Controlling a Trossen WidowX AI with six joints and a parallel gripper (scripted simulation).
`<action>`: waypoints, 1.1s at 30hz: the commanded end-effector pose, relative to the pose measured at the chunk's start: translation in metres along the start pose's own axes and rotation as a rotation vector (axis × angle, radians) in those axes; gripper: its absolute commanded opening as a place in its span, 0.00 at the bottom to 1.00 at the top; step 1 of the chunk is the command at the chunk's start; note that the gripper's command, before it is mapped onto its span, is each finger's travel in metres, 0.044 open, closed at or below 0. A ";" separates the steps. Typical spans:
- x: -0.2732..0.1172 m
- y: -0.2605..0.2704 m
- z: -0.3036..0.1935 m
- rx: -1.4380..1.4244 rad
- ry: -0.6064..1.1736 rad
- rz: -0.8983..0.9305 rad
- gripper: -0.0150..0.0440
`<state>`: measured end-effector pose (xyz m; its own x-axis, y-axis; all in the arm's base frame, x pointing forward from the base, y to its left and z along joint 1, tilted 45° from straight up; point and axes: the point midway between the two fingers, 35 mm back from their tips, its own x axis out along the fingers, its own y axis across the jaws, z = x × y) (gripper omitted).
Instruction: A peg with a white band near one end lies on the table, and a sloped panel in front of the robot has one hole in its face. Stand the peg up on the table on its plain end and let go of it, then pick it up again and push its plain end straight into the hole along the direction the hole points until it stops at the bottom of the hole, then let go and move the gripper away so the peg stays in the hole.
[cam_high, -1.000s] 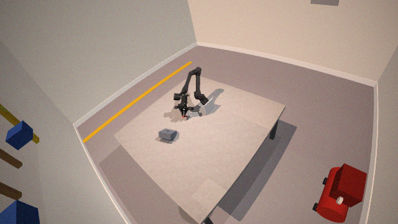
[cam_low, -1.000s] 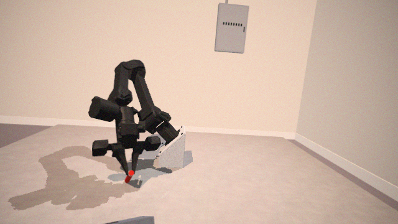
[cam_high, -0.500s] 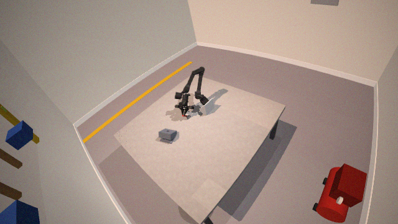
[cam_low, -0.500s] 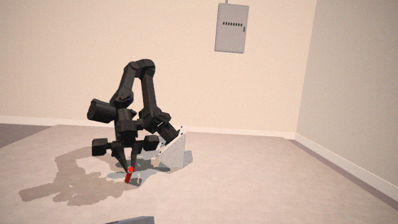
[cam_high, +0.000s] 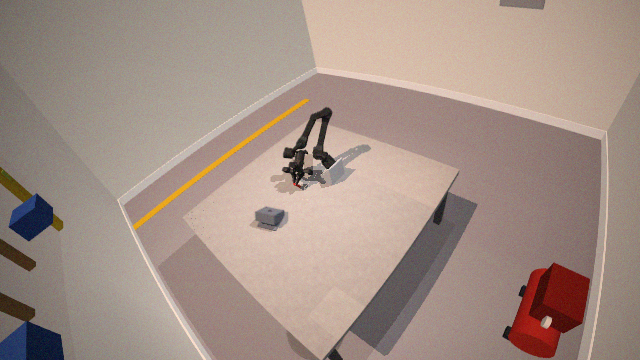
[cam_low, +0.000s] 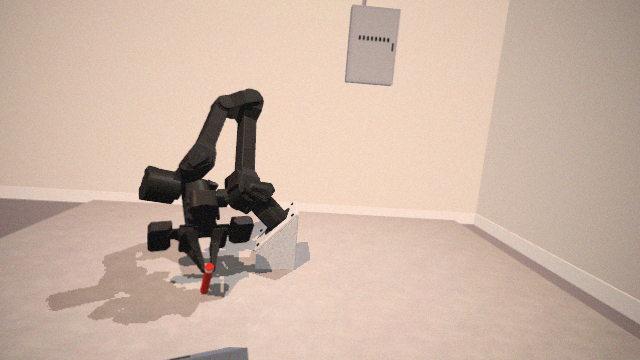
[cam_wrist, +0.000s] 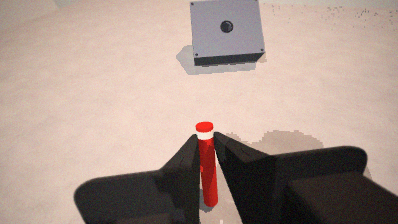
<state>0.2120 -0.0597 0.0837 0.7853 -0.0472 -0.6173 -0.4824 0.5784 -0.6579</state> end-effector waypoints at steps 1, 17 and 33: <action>-0.003 0.001 -0.001 -0.006 -0.038 -0.001 0.34; -0.011 0.001 -0.007 -0.009 -0.176 0.000 0.34; -0.019 0.002 -0.015 -0.010 -0.313 0.003 0.34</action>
<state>0.1915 -0.0683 0.0863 0.8588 0.1859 -0.4774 -0.4896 0.5723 -0.6579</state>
